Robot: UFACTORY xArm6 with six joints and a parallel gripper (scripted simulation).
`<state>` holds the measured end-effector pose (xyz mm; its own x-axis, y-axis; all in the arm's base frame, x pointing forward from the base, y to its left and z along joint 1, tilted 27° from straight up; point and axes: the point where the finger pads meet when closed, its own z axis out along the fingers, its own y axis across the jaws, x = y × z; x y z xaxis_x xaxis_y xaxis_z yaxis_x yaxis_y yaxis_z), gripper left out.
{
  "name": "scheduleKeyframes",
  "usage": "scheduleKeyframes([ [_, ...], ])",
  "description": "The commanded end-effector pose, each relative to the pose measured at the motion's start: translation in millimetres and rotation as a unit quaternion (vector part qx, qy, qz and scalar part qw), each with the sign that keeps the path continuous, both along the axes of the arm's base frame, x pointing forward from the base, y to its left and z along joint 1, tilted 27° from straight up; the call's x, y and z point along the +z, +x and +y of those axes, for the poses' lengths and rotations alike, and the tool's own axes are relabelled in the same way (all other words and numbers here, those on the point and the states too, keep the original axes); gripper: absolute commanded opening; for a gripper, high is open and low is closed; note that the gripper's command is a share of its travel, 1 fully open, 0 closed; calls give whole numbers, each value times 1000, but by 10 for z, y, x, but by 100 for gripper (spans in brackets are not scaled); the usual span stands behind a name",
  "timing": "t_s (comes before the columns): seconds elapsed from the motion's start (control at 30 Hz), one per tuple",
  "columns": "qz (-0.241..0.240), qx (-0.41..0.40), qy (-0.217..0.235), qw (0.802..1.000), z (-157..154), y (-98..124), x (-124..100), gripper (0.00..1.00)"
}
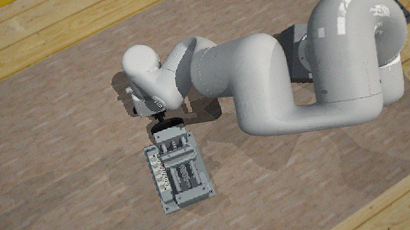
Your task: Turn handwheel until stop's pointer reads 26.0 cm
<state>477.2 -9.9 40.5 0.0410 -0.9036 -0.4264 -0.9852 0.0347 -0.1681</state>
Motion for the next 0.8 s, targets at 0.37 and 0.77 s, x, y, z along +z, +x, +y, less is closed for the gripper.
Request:
scheduleKeyframes([
  [0.37, -1, 0, 0, 1000, -6, -74, 7, 6],
  [0.77, -1, 0, 0, 1000, -5, -122, -1, 6],
])
